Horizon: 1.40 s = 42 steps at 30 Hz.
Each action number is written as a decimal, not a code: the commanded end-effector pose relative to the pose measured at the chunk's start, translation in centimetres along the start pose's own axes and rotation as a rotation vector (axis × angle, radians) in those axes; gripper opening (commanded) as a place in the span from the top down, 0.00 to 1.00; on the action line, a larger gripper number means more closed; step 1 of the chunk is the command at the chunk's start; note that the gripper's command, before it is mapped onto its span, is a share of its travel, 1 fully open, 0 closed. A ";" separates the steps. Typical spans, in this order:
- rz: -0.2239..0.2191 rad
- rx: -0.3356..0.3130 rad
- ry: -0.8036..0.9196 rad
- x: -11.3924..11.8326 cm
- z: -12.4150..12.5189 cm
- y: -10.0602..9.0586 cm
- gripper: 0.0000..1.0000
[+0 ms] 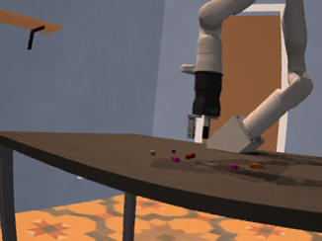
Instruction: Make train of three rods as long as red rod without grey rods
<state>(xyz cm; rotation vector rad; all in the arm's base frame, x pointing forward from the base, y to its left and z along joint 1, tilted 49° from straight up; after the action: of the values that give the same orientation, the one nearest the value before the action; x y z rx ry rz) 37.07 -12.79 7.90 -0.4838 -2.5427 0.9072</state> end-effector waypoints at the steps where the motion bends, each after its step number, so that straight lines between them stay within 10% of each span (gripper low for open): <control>1: -0.004 0.005 0.026 0.1 -0.2 0.1 0.00; 42: -0.005 0.014 1.394 3.2 -3.9 0.2 0.00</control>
<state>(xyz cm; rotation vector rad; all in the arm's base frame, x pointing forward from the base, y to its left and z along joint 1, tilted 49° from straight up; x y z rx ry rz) 35.99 -9.57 11.04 -0.7394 -1.2780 0.3174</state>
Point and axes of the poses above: the point where the finger pads meet when closed, its own y axis out along the fingers, its own x axis across the jaws, z = x × y, the point moved 9 cm from there along -y, back along the fingers, and after that the axes turned 11 degrees about y, right-handed, at the moved point
